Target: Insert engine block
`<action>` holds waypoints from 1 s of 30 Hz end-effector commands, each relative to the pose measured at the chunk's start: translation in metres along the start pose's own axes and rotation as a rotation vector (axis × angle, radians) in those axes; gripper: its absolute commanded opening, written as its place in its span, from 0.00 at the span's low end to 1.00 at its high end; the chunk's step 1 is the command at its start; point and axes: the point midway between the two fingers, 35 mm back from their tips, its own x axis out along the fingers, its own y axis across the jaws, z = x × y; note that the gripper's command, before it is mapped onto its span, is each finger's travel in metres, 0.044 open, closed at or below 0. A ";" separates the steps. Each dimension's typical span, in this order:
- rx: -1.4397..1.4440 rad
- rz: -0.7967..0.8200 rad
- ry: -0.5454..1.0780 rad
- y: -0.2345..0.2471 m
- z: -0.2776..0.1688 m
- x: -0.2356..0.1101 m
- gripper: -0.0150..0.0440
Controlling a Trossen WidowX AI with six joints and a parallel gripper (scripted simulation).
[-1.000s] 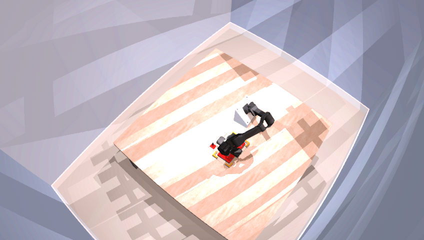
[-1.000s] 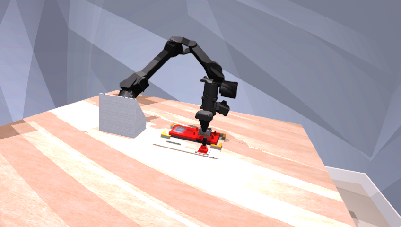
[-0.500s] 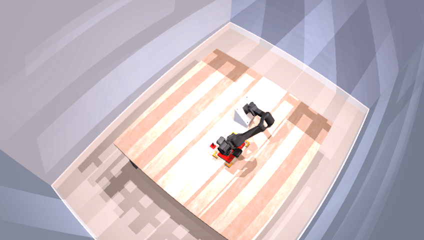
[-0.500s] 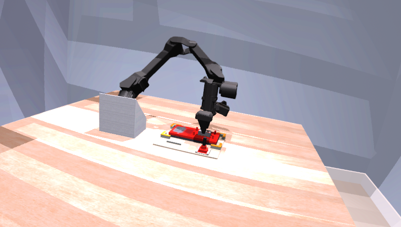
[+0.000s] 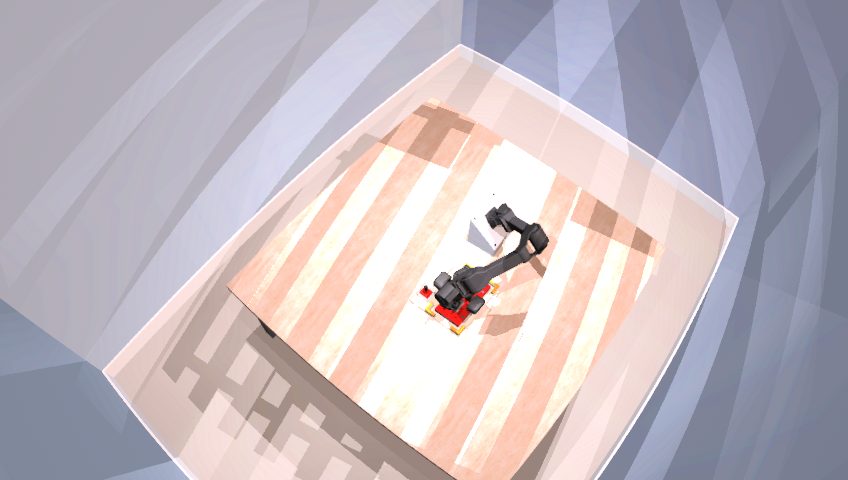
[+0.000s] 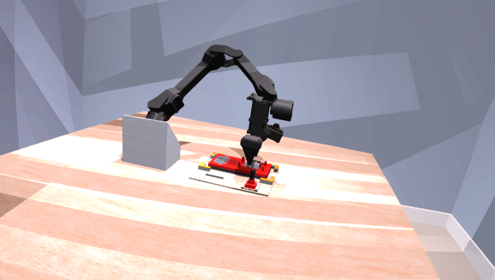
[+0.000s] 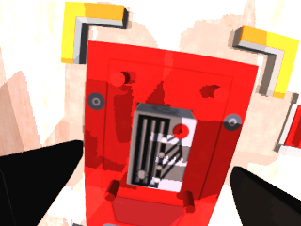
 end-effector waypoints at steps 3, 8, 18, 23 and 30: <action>-0.002 0.001 -0.009 -0.001 0.002 -0.010 1.00; -0.002 0.001 -0.009 -0.001 0.002 -0.010 0.78; -0.002 0.001 -0.009 -0.001 0.002 -0.010 0.33; -0.002 0.001 -0.009 -0.001 0.002 -0.010 0.25; -0.002 0.001 -0.009 -0.001 0.002 -0.010 0.25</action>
